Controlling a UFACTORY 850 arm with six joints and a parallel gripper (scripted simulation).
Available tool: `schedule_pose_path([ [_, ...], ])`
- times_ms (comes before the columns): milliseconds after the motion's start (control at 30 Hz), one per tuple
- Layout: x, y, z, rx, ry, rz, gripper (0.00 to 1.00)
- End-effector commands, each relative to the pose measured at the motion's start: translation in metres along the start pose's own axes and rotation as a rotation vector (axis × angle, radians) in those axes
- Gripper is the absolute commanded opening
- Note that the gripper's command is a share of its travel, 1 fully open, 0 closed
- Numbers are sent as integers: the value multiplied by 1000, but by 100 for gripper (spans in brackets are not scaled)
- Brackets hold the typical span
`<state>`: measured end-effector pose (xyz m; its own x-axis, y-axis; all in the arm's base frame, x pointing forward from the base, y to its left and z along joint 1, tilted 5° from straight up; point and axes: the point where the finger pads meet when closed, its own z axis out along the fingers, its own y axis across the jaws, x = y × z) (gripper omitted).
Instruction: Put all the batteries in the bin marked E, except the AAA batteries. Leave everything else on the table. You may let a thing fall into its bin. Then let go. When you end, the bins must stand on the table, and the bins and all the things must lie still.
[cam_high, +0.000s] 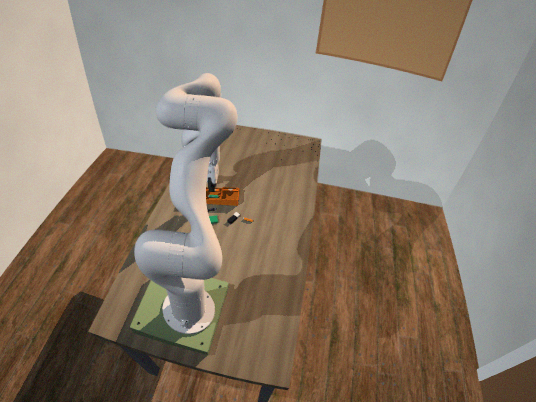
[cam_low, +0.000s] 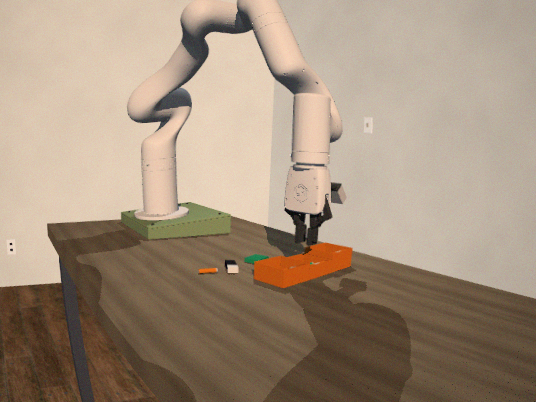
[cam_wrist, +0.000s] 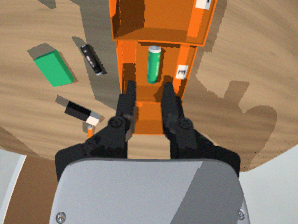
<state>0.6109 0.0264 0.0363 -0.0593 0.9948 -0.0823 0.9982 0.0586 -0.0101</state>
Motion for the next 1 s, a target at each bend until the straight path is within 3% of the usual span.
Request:
schedule_pose_path([
  [0,0,0,-2,0,0,0,28],
  [100,0,0,-2,0,0,0,28],
  [133,0,0,-6,0,0,0,100],
  [967,0,0,-98,0,0,0,100],
])
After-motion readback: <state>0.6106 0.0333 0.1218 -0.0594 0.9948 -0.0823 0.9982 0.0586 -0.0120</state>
